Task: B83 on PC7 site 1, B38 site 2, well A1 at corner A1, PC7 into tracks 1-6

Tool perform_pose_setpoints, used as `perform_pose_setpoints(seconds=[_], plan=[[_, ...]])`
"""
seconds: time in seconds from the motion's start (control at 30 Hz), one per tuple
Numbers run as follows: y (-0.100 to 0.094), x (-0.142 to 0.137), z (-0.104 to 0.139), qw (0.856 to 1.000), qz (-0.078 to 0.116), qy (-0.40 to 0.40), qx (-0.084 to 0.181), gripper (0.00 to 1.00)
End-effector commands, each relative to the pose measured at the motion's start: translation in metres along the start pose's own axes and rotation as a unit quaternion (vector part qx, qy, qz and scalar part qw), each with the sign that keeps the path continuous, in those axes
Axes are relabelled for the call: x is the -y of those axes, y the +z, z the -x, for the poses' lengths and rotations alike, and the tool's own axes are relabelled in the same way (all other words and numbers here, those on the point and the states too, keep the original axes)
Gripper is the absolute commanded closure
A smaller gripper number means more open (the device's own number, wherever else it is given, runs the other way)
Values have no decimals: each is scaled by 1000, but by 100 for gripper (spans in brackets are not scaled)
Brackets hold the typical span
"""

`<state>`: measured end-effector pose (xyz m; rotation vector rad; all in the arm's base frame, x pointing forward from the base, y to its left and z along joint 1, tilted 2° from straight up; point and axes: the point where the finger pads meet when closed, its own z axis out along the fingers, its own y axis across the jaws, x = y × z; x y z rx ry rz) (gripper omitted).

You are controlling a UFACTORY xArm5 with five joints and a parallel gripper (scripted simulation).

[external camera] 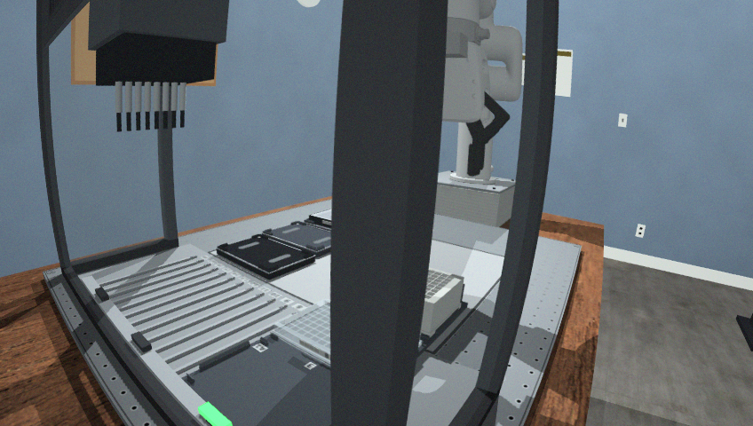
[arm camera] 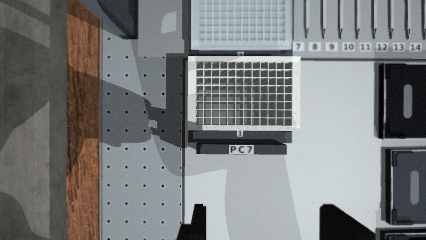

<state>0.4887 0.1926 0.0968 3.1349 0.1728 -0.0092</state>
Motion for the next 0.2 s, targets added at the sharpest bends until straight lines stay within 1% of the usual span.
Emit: perform_pose_setpoints(seconds=[0.0,0.17], plan=[[-2,0,-1,1000,12,0,-6,19],[-2,0,-1,1000,12,0,-6,19]])
